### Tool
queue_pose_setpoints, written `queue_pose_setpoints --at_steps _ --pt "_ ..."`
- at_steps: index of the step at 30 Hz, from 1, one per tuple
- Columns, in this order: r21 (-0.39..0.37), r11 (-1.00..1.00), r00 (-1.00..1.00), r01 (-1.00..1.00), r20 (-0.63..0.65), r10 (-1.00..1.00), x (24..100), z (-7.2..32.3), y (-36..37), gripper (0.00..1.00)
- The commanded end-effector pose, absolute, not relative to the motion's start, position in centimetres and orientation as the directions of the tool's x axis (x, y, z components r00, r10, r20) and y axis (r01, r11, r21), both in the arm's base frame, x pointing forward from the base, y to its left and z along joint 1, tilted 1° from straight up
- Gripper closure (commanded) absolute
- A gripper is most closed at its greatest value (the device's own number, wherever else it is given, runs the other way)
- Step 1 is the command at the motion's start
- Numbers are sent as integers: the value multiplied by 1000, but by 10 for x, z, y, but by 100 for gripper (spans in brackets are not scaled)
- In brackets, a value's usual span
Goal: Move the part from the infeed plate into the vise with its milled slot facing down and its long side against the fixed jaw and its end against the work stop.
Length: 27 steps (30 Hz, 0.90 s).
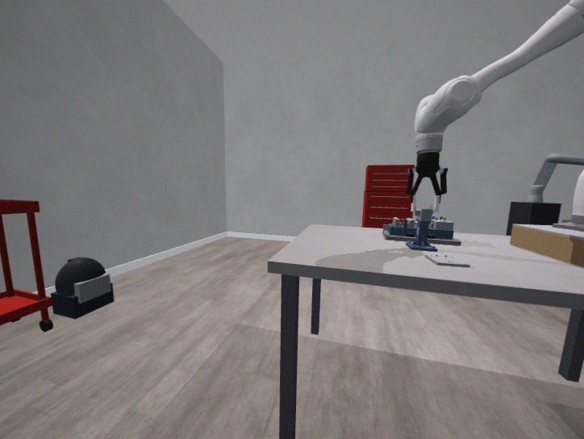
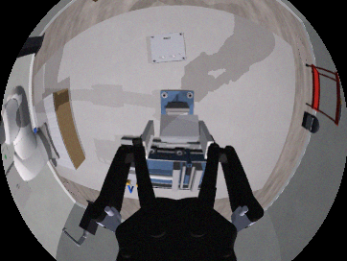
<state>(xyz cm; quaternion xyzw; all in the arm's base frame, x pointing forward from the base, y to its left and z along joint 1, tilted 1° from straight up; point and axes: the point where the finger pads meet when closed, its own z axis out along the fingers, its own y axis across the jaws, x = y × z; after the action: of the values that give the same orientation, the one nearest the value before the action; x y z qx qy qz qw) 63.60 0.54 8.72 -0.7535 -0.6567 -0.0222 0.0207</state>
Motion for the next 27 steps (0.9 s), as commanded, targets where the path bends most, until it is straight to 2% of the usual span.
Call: queue_pose_setpoints --at_steps 1,27 --pt "10 -136 135 991 27 990 642 92 7 49" --pt "10 -136 135 991 -194 972 642 92 12 49"
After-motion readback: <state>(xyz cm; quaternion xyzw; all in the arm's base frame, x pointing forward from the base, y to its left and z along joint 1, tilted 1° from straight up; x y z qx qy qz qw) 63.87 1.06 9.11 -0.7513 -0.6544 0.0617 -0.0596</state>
